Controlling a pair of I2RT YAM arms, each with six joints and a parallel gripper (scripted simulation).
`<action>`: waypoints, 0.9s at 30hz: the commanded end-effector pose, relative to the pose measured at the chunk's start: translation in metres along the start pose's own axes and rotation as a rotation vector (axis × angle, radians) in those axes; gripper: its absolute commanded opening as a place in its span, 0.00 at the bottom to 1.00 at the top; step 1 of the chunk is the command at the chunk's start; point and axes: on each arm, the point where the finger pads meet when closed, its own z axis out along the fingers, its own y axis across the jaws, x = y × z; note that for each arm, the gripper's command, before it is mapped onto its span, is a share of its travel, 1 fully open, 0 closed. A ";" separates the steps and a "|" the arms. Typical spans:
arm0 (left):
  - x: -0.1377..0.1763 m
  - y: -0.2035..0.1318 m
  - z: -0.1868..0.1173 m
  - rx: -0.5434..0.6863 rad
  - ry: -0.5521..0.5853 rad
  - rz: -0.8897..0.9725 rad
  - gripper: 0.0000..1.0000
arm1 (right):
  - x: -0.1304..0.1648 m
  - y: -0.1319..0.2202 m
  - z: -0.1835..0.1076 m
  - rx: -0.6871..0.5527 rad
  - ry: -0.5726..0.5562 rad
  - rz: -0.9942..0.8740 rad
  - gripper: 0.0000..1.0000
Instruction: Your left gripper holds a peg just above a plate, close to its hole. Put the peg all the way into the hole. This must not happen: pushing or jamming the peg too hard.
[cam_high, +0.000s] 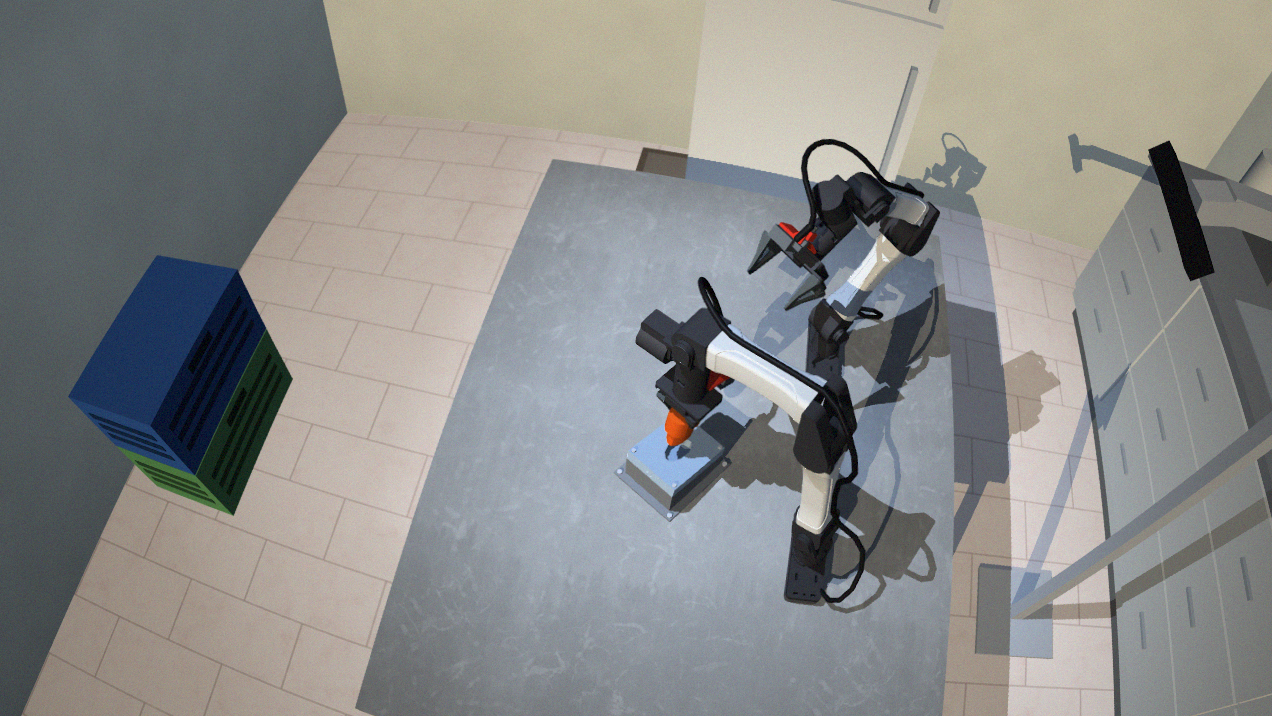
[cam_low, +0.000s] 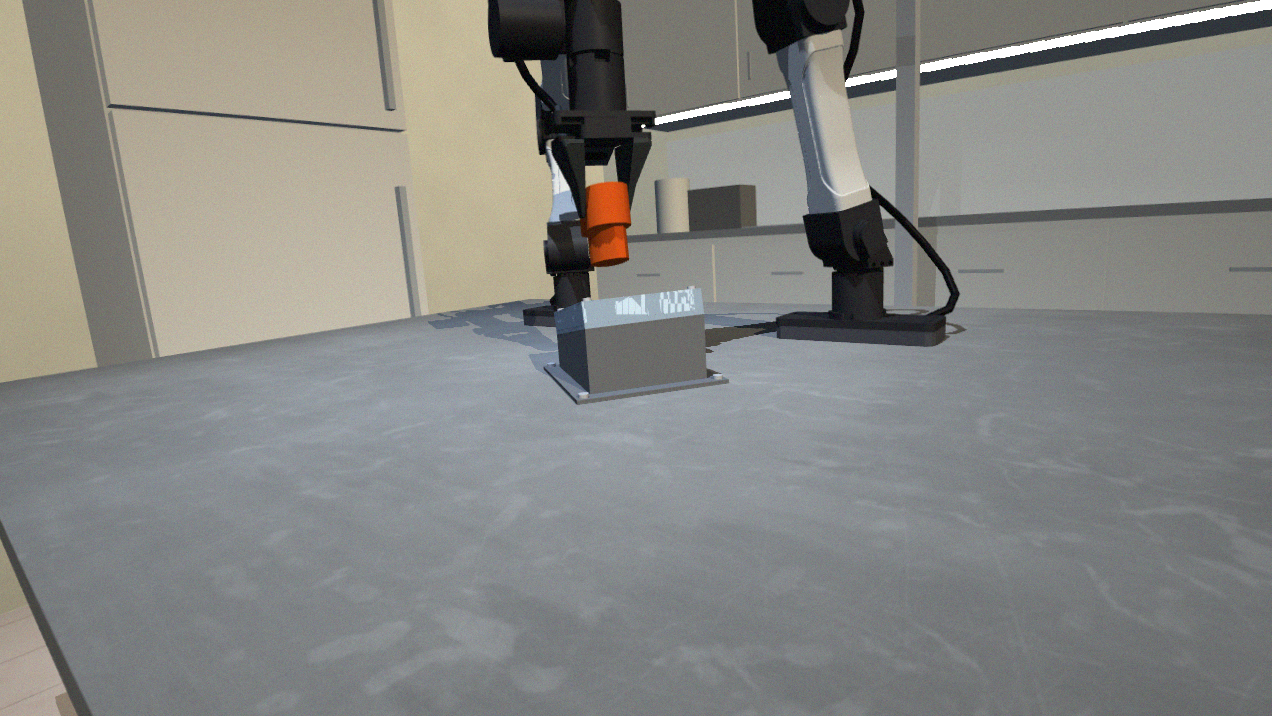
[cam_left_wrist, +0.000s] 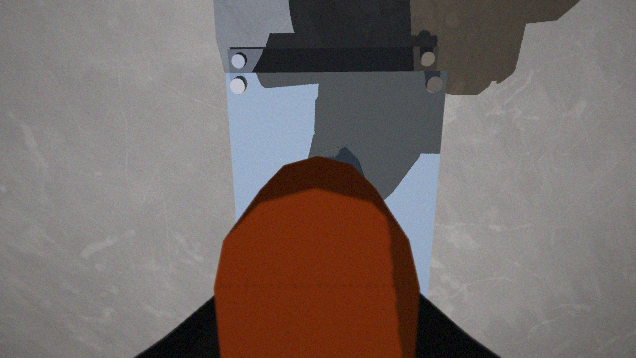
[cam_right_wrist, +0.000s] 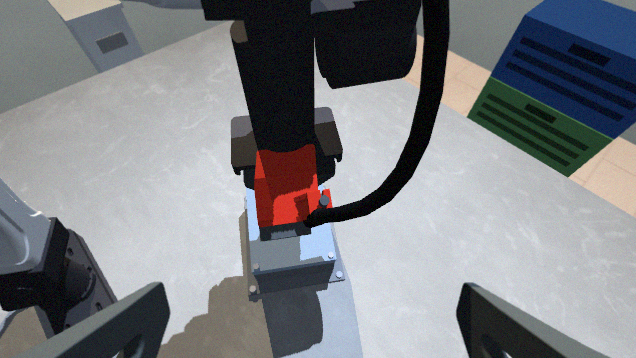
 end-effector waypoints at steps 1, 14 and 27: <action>0.001 0.007 -0.006 -0.078 -0.002 0.012 0.39 | 0.019 0.008 -0.014 -0.001 0.093 0.015 1.00; 0.005 -0.005 0.012 -0.028 0.000 0.002 0.39 | 0.013 0.021 -0.025 -0.052 0.068 -0.016 1.00; 0.007 0.001 0.019 -0.018 -0.001 0.002 0.39 | 0.013 0.021 -0.025 -0.052 0.069 -0.016 1.00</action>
